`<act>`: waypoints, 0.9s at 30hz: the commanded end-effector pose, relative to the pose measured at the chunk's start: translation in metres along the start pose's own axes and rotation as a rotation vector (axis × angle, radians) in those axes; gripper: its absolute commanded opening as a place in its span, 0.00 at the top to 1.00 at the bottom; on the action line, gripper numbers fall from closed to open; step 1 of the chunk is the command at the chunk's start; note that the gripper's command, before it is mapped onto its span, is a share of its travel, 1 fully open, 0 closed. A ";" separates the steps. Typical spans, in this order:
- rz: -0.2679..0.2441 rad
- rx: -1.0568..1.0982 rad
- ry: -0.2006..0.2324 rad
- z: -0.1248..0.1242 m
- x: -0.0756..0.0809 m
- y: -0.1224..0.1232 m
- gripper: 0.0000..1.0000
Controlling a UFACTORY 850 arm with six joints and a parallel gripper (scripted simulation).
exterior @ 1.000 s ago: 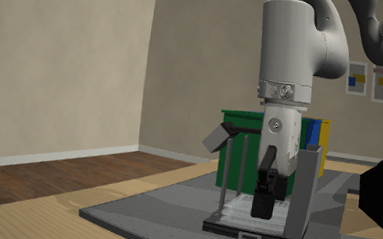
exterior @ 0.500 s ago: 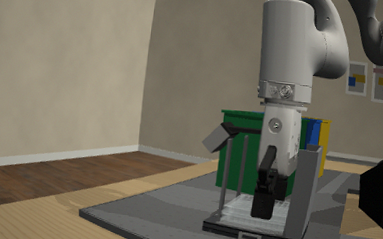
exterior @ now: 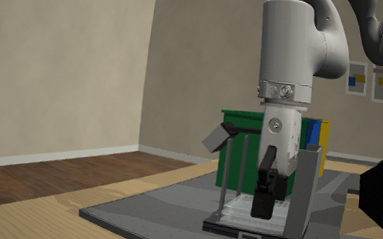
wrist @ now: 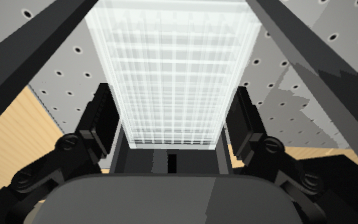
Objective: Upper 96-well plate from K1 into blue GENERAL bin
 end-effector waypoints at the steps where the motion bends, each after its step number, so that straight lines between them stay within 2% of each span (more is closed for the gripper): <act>1: 0.001 0.000 -0.001 -0.001 0.001 0.000 1.00; 27: 0.001 0.000 -0.001 -0.001 0.011 0.000 1.00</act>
Point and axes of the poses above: the point where the finger pads meet when closed, its own x axis back along the fingers, its own z axis across the jaws, y = z × x, the point moved 6 cm from there along x, back along the fingers, and after that the axes turned 14 degrees about -x, right-handed, at the moved point
